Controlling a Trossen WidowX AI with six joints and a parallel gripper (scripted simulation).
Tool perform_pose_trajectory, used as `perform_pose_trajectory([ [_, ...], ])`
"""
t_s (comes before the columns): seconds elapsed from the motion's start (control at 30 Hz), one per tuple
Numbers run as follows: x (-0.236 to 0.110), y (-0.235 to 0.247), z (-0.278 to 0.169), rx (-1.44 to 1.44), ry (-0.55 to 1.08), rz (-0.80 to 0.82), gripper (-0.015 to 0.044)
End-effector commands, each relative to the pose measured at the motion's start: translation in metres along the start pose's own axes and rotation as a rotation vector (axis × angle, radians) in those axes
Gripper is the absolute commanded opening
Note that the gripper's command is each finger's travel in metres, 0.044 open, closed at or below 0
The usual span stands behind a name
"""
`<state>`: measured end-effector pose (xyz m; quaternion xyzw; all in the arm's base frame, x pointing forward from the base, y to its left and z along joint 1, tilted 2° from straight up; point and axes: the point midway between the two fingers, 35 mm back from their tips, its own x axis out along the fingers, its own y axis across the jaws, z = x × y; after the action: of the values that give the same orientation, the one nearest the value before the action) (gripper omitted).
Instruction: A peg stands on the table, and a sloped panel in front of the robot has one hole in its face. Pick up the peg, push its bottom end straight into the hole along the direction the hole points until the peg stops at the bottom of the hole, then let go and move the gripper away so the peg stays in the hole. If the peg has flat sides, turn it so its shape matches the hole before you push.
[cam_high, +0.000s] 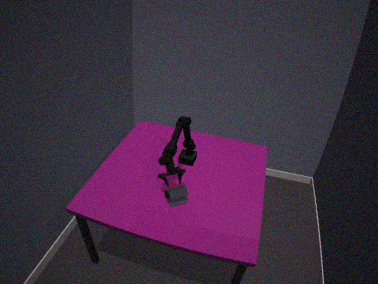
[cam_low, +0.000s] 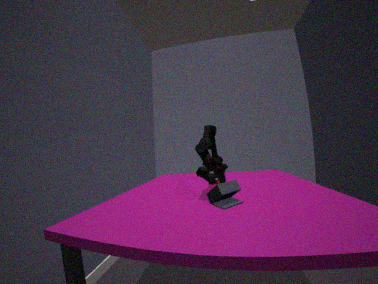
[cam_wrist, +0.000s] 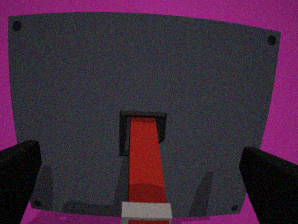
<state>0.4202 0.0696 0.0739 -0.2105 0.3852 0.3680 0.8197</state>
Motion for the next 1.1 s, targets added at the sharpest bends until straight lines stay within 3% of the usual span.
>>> perform_pose_trajectory([
  [0.0, -0.009, -0.002, 0.001, -0.002, -0.002, -0.001, 0.0440],
  [1.07, -0.078, -0.003, 0.000, 0.003, 0.006, -0.002, 0.0440],
])
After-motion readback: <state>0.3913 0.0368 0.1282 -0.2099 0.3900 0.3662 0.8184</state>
